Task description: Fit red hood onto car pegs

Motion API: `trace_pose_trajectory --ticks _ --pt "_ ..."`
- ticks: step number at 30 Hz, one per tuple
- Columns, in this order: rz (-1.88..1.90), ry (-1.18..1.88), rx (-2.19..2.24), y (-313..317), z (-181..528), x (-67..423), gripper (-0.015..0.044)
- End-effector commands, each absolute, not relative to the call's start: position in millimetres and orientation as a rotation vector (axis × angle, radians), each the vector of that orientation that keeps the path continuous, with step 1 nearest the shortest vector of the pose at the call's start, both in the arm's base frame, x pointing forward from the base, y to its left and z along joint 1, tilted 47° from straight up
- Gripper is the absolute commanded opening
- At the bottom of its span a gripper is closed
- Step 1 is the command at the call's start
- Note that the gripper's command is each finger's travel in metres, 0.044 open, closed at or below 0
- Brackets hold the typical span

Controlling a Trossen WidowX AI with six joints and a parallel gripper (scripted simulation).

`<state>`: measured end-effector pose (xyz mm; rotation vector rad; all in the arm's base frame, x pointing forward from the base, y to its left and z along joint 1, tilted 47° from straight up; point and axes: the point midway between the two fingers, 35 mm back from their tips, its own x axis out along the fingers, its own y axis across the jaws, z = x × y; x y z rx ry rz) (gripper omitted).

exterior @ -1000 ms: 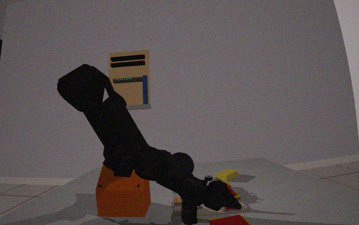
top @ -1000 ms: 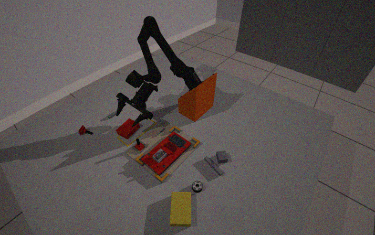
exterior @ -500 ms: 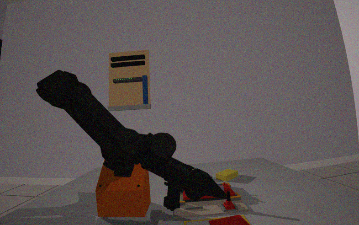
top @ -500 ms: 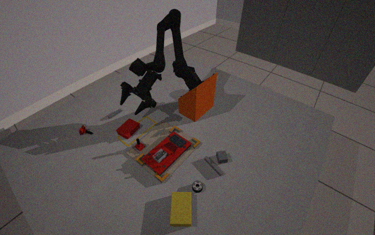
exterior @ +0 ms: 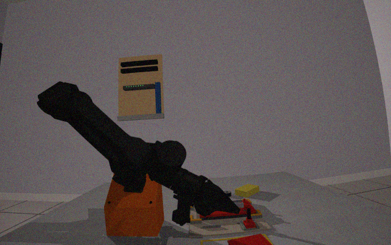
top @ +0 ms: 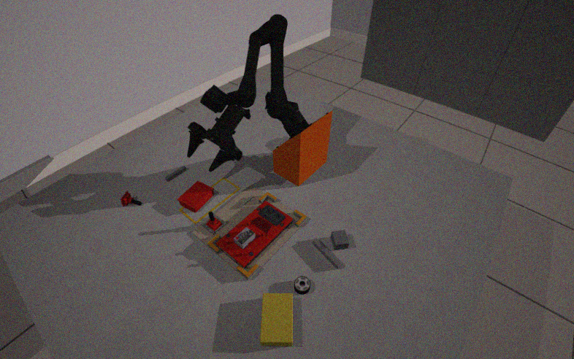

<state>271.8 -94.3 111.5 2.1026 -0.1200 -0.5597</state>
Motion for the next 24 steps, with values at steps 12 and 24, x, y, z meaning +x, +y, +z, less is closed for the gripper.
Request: trace_pose_trajectory --ticks 12,24 --pt "-0.663 -0.019 1.861 -100 107 283 0.0414" --pt "-0.878 0.459 0.958 -112 90 310 0.0440"
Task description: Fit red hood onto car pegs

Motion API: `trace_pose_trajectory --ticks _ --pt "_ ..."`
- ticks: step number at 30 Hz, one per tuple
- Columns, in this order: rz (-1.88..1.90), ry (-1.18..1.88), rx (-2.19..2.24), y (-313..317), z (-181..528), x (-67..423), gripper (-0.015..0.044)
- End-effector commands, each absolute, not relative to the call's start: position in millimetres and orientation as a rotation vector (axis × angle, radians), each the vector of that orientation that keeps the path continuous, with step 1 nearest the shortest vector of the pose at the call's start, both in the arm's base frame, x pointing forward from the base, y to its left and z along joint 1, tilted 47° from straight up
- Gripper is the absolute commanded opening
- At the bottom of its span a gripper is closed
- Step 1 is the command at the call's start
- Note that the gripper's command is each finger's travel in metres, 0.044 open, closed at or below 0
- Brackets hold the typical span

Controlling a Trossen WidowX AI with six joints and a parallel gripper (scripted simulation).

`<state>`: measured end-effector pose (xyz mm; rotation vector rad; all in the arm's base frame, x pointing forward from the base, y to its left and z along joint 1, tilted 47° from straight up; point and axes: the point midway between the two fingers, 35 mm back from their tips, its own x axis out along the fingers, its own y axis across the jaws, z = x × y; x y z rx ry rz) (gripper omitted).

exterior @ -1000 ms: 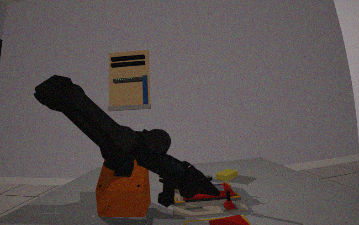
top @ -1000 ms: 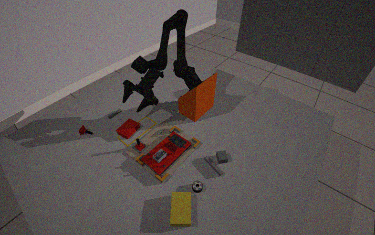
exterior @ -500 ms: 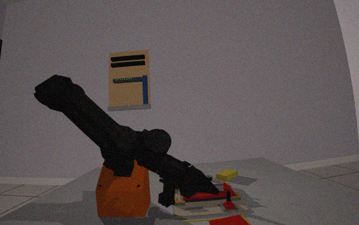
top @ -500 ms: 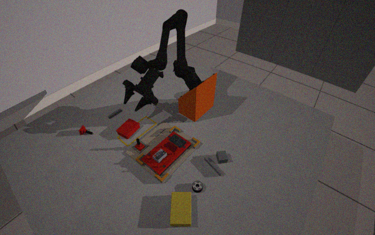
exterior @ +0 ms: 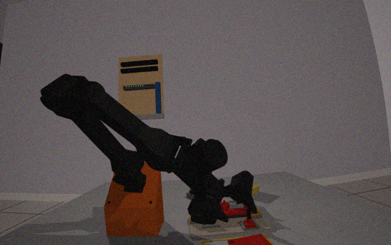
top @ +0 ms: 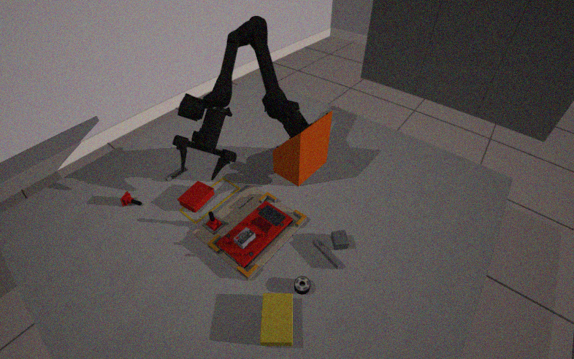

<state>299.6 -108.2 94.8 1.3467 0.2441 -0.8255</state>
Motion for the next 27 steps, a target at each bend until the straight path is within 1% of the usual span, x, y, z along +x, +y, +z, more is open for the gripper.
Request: trace_pose_trajectory --ticks 1,11,21,27 --pt "-0.882 0.506 0.878 -113 90 311 0.0440" --pt "-0.802 0.993 0.055 -116 86 325 0.0440" --pt "-0.500 1.458 -0.775 -112 95 341 0.0440" --pt "-0.472 1.488 -0.831 -112 96 342 0.0440"
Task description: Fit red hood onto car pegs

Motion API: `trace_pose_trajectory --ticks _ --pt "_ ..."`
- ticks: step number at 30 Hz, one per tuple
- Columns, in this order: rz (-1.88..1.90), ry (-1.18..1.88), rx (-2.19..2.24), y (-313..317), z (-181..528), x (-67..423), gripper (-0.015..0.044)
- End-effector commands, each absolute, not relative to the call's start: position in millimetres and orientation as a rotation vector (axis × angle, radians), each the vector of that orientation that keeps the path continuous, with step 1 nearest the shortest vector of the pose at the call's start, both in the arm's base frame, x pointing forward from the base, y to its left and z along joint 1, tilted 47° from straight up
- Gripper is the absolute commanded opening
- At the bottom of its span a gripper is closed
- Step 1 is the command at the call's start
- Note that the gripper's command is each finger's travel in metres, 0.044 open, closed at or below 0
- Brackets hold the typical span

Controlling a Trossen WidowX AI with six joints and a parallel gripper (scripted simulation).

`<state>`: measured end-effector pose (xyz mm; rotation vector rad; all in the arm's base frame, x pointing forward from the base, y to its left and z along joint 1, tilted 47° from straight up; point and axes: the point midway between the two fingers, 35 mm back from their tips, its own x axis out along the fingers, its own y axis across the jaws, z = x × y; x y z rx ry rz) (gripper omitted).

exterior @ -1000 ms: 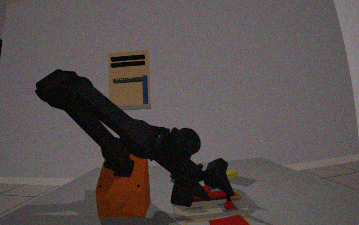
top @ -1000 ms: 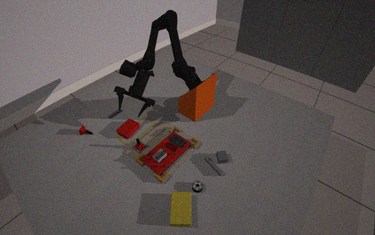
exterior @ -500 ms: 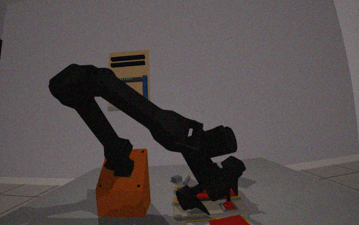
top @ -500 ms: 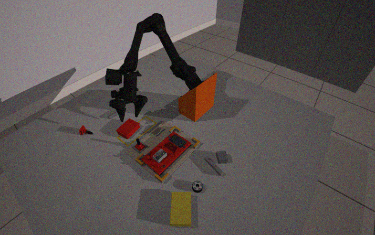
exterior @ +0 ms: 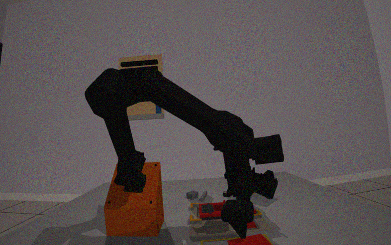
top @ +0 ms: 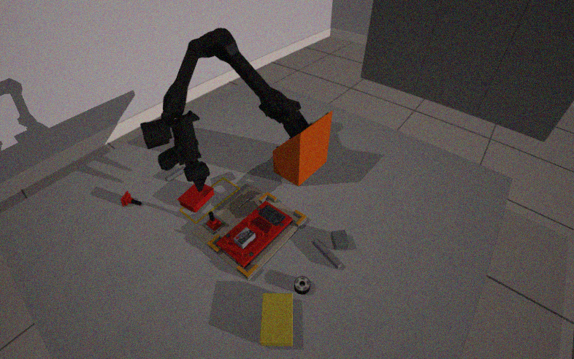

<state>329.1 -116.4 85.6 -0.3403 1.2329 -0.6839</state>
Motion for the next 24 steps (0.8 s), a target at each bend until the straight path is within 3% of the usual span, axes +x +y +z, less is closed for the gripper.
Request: trace_pose_trajectory --ticks 1,24 --pt "-0.472 1.488 -0.831 -111.8 96.0 341.9 0.0440" --pt "-0.472 1.488 -0.830 -115.3 92.7 342.6 0.0440"
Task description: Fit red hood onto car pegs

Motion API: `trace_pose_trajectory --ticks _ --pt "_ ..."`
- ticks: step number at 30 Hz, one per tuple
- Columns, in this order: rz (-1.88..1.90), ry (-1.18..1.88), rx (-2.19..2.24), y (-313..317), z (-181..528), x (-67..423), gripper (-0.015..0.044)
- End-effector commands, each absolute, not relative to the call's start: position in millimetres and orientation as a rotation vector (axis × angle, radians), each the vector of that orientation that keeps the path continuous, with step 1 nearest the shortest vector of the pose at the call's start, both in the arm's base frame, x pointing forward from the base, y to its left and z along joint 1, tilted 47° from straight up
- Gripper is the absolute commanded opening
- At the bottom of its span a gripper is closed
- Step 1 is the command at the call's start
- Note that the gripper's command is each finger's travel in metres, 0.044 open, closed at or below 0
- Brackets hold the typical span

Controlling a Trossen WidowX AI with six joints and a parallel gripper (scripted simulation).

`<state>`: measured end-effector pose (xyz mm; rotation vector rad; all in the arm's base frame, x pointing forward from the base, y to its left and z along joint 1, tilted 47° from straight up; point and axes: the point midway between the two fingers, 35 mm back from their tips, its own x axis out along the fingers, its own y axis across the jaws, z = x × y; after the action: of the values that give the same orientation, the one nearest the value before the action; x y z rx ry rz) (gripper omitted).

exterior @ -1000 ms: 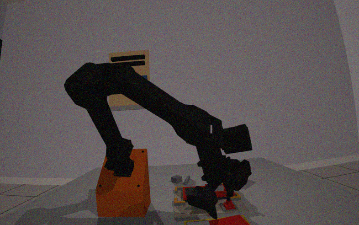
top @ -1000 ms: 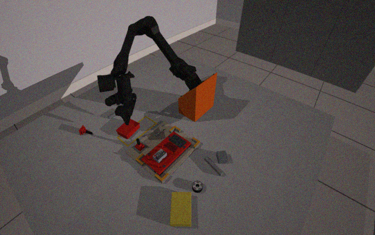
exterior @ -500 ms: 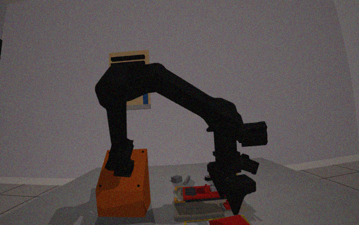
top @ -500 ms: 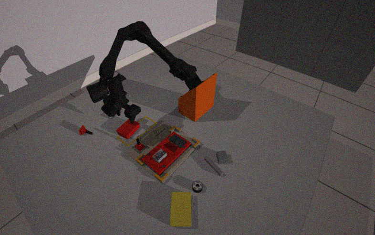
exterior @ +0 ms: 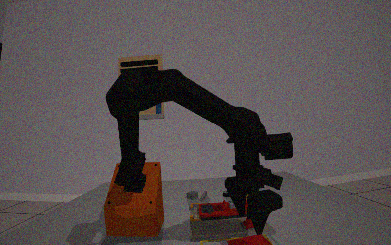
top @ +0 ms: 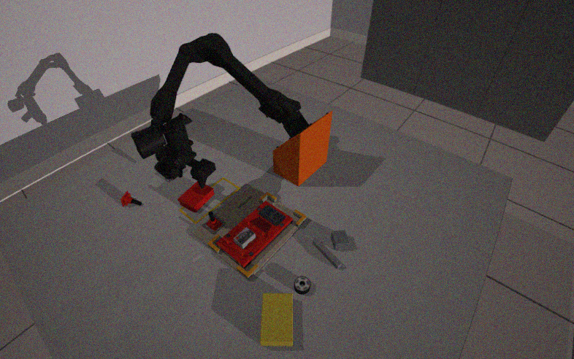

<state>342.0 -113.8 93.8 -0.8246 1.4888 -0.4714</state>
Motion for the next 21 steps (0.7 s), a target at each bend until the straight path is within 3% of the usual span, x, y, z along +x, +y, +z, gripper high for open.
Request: trace_pose_trajectory --ticks 1,21 --pt "-0.471 1.488 -0.830 -115.7 92.3 342.7 0.0440" --pt "-0.471 1.488 -0.830 -125.1 83.6 344.2 0.0440"
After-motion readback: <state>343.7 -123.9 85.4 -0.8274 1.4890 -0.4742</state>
